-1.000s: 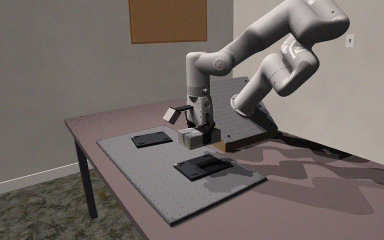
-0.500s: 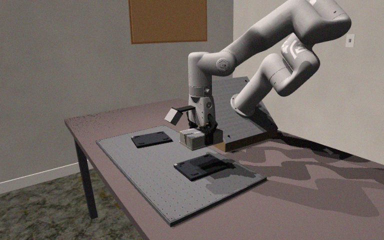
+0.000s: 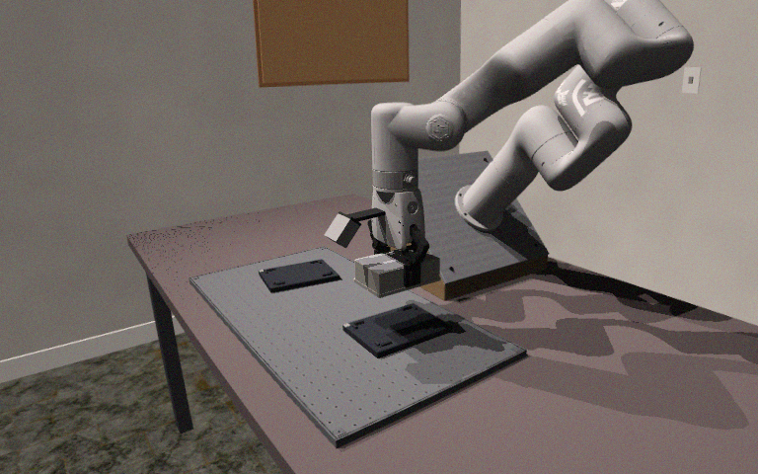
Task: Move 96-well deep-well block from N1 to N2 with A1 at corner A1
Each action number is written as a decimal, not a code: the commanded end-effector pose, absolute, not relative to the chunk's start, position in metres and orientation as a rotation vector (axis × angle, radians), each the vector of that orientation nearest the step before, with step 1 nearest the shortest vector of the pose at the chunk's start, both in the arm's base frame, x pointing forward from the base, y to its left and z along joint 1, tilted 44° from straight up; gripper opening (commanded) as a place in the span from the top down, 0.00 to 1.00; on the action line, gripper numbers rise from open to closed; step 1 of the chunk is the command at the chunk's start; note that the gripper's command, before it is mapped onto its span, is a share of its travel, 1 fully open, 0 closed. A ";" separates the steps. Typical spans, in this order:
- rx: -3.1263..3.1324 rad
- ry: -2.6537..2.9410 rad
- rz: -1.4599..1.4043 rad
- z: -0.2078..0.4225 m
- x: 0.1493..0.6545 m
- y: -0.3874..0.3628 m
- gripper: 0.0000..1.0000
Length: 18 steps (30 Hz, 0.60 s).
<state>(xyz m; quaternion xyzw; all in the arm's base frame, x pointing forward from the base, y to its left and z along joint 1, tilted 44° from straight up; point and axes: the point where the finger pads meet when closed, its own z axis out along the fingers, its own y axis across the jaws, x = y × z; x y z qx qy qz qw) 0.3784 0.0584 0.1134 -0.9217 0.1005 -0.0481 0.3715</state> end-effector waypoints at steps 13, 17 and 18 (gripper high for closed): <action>-2.363 0.258 -0.127 0.108 0.381 0.063 1.00; -2.363 0.258 -0.127 0.104 0.382 0.066 1.00; -2.363 0.258 -0.127 0.103 0.382 0.068 1.00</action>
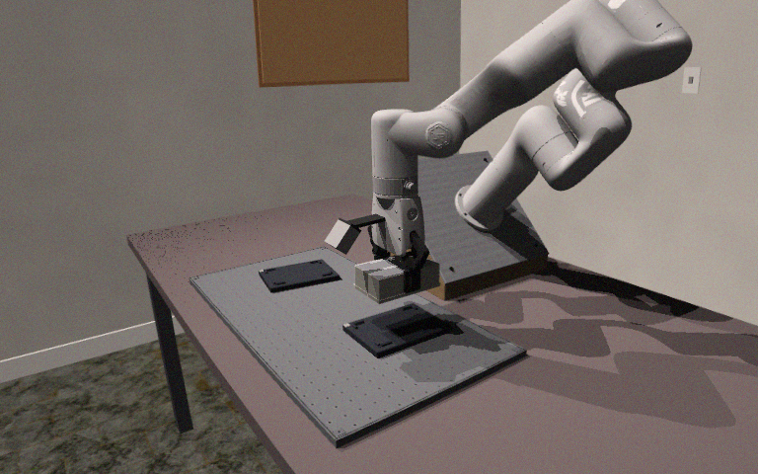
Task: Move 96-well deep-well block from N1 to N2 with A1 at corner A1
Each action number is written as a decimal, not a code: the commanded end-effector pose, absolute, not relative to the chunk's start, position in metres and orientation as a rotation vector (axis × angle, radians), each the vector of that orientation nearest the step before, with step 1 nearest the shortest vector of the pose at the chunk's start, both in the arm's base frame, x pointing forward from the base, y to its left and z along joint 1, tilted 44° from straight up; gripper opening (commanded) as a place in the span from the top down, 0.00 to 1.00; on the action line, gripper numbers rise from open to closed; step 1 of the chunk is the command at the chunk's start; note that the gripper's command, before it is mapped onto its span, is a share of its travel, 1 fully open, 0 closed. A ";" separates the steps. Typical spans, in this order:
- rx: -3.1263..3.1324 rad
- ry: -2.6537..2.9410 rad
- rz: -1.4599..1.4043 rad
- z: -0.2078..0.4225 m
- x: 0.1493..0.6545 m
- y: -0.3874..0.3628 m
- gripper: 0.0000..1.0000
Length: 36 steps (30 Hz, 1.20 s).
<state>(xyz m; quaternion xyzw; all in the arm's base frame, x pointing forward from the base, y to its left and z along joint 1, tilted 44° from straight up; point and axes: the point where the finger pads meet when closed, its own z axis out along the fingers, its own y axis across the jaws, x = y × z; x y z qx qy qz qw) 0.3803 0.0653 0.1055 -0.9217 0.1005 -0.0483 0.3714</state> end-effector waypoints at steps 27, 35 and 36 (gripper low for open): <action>-2.363 0.258 -0.127 0.073 0.389 0.096 1.00; -2.363 0.258 -0.127 0.066 0.390 0.102 1.00; -2.363 0.258 -0.127 0.065 0.391 0.104 1.00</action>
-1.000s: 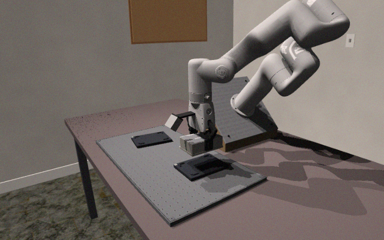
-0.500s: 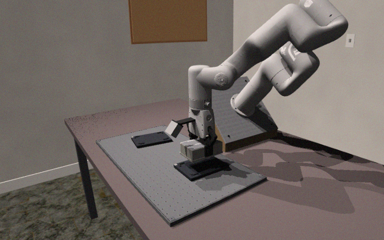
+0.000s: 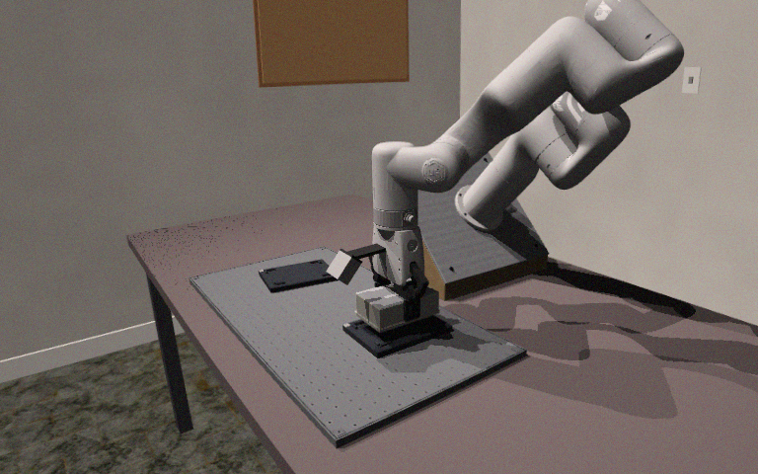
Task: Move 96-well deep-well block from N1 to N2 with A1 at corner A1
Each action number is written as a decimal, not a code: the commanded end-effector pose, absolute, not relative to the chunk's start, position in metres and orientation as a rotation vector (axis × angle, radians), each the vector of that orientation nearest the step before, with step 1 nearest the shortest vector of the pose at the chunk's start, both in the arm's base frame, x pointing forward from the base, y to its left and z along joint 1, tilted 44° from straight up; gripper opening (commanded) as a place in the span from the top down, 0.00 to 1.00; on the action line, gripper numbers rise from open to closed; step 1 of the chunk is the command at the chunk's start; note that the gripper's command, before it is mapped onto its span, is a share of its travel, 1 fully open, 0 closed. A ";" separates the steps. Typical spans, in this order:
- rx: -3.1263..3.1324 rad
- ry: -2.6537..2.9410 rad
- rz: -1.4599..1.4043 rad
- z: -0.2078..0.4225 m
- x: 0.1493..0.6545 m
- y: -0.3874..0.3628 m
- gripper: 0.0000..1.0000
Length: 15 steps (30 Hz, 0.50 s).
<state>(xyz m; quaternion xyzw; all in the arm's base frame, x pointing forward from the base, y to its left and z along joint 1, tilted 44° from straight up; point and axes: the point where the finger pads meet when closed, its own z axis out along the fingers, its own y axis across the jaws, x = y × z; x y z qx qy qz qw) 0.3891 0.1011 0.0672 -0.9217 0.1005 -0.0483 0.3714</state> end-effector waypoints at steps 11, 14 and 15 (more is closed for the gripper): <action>-2.363 0.258 -0.127 0.060 0.392 0.108 1.00; -2.363 0.258 -0.127 0.060 0.392 0.108 1.00; -2.363 0.258 -0.127 0.060 0.392 0.108 1.00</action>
